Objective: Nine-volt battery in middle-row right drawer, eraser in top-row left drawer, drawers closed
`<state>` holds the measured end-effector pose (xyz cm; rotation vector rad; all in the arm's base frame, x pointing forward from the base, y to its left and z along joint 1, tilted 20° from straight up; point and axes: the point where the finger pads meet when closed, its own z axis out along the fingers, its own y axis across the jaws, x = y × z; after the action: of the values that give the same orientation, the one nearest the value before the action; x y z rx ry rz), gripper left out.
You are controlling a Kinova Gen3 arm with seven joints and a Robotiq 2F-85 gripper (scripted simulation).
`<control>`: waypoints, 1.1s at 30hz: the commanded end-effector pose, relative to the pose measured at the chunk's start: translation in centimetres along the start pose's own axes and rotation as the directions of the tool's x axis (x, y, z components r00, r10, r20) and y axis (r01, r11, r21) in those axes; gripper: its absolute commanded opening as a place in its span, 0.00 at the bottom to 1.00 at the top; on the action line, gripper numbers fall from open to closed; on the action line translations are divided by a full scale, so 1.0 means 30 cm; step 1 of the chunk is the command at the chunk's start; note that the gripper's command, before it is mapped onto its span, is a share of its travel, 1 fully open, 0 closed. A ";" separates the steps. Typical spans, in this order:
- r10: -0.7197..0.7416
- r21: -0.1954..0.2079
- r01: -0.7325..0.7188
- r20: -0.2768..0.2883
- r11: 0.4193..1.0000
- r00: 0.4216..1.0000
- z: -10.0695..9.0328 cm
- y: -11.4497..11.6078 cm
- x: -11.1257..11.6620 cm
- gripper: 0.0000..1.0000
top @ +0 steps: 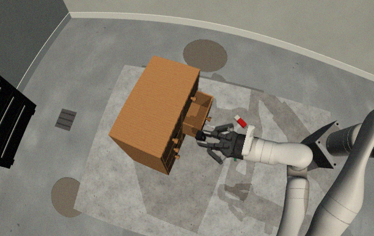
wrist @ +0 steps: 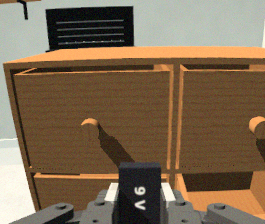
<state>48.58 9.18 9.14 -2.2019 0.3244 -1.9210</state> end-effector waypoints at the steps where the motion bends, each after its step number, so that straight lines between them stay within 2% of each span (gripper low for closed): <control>1: -0.004 -0.010 0.004 -0.003 1.000 1.000 0.008 0.028 0.007 0.23; 33: -0.004 -0.010 0.004 -0.003 1.000 1.000 0.077 0.146 0.032 0.23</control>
<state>50.66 5.51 8.51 -2.2031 0.3238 -1.9216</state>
